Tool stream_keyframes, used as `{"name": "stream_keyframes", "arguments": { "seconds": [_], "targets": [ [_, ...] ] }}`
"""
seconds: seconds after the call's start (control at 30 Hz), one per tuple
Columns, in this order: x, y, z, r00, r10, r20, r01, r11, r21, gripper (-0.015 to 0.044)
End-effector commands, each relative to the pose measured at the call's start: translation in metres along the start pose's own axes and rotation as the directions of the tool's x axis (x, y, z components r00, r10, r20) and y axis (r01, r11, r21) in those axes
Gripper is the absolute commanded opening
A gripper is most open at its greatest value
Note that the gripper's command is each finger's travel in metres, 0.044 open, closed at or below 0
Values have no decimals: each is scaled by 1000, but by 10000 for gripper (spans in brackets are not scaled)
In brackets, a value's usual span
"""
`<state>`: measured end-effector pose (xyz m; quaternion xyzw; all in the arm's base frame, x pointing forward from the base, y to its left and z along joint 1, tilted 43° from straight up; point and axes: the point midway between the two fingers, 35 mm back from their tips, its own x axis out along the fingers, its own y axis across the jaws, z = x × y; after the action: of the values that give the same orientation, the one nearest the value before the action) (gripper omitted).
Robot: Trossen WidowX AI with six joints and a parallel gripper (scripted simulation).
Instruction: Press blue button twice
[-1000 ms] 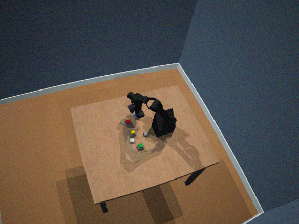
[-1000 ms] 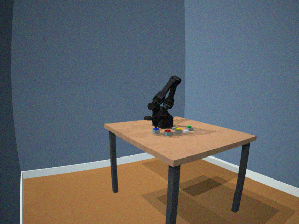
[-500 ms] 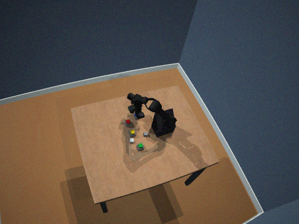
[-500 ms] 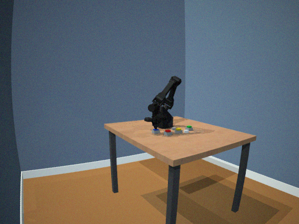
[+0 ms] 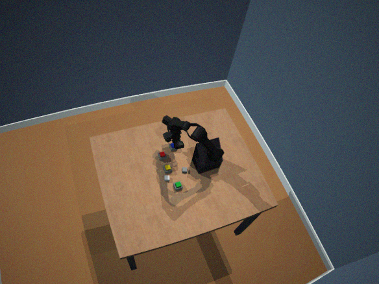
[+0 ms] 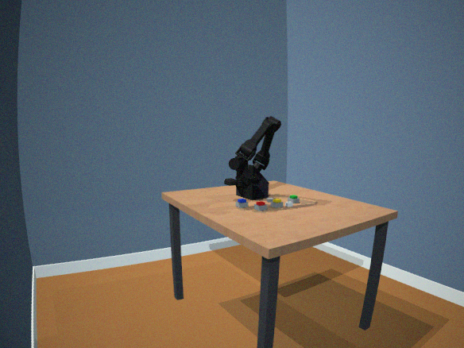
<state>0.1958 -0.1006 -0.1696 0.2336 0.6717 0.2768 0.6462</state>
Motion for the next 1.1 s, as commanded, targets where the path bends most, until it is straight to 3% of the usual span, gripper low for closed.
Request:
{"name": "stream_keyframes", "arguments": {
  "seconds": [0.0,1.07],
  "targets": [
    [-11,-3,2,1000,-12,3,12,1000,-11,20],
    [23,-2,2,1000,-10,3,10,1000,-11,20]
  ]
}}
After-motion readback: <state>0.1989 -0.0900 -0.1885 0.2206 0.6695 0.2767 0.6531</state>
